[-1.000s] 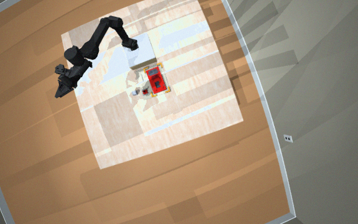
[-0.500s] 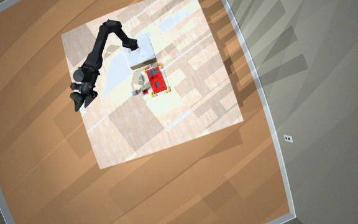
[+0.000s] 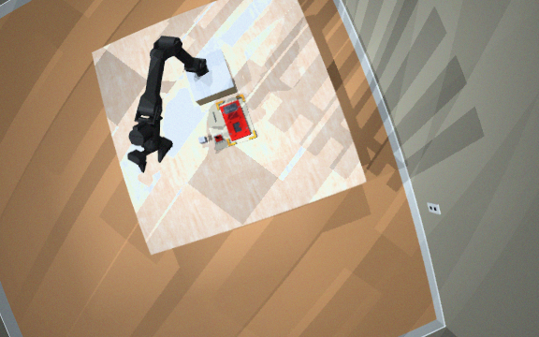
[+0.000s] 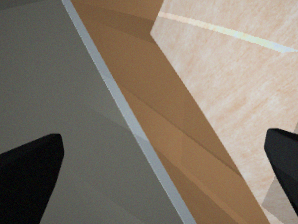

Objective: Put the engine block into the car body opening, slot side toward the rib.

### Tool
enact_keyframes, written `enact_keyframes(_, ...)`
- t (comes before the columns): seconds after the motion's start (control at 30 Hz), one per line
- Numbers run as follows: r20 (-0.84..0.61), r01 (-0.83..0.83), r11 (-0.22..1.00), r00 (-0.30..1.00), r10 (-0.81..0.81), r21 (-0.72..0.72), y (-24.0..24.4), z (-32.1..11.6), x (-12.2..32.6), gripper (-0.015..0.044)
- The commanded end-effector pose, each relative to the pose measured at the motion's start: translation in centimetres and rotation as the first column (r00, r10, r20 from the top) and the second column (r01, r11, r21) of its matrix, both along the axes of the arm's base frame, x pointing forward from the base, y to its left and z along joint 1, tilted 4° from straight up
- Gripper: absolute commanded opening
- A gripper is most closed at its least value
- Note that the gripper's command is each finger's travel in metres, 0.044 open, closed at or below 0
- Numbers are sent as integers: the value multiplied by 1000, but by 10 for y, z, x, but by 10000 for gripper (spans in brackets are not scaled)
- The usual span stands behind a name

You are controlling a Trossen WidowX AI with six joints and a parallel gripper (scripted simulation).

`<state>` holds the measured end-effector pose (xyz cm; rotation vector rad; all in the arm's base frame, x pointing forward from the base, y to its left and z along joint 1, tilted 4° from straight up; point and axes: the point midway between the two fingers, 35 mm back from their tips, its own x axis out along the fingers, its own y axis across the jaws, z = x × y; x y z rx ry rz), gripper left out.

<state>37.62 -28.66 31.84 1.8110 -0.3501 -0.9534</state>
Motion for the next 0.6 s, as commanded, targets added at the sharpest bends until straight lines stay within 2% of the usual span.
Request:
enact_keyframes(0.0,-23,25,989,1000,-21,148,11,-36,4,440)
enact_keyframes(0.27,-94,121,913,991,-91,389,36,-96,4,440)
enact_keyframes(0.57,-227,287,757,956,-186,587,69,-156,-8,440)
